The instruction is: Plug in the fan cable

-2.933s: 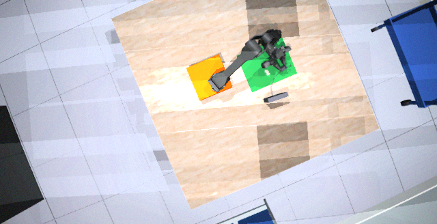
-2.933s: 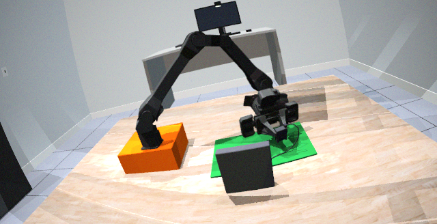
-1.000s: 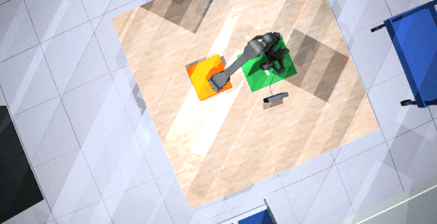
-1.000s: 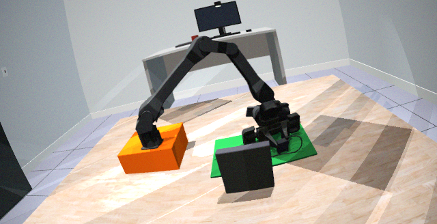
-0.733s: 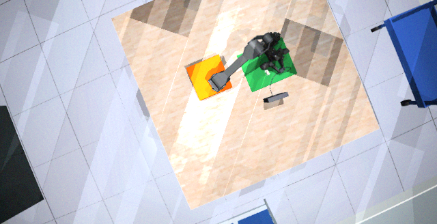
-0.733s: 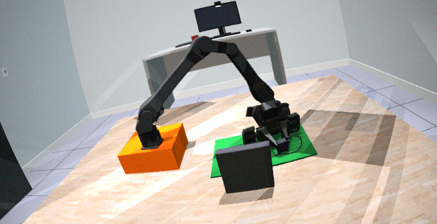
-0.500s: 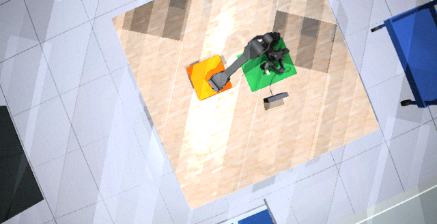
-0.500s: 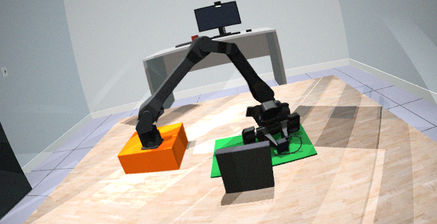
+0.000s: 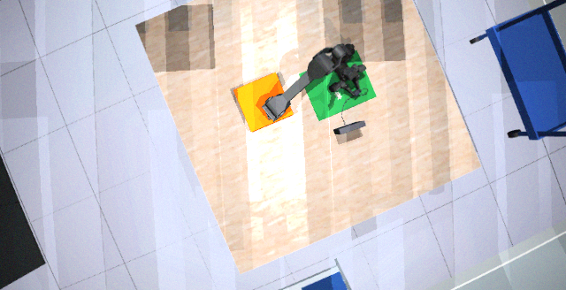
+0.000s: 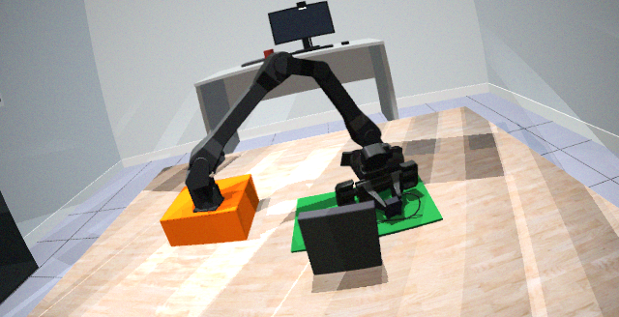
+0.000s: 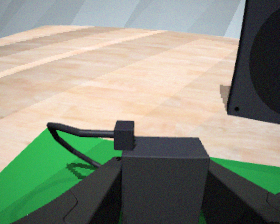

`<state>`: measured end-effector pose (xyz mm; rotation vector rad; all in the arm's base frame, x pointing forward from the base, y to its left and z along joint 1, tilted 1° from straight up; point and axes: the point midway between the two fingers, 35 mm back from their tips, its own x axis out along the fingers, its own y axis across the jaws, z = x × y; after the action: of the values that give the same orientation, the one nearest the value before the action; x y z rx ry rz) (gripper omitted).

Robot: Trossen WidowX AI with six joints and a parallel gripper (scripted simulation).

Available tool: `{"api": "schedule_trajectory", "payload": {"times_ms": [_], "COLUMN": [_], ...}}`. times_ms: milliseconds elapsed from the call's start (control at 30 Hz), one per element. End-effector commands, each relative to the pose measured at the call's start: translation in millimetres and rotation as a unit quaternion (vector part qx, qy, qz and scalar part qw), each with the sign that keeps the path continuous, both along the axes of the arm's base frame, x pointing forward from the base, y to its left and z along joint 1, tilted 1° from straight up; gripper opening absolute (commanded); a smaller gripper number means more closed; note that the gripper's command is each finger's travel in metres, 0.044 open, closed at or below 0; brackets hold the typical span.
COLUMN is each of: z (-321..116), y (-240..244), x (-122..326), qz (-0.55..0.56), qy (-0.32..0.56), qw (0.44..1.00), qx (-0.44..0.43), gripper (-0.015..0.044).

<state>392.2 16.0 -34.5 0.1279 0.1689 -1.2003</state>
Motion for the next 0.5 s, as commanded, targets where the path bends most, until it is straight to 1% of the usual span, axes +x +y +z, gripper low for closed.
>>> {"api": "schedule_trajectory", "payload": {"times_ms": [0, 133, 467], "z": [0.0, 0.0, 0.0], "y": [0.0, 0.0, 0.0], "x": [0.0, 0.0, 0.0], "qz": [0.0, 0.0, 0.0], "qy": [0.0, 0.0, 0.0], "qw": [1.0, 1.0, 1.0], "qx": [0.0, 0.0, 0.0], "gripper": [0.0105, 0.0205, 0.0205]}}
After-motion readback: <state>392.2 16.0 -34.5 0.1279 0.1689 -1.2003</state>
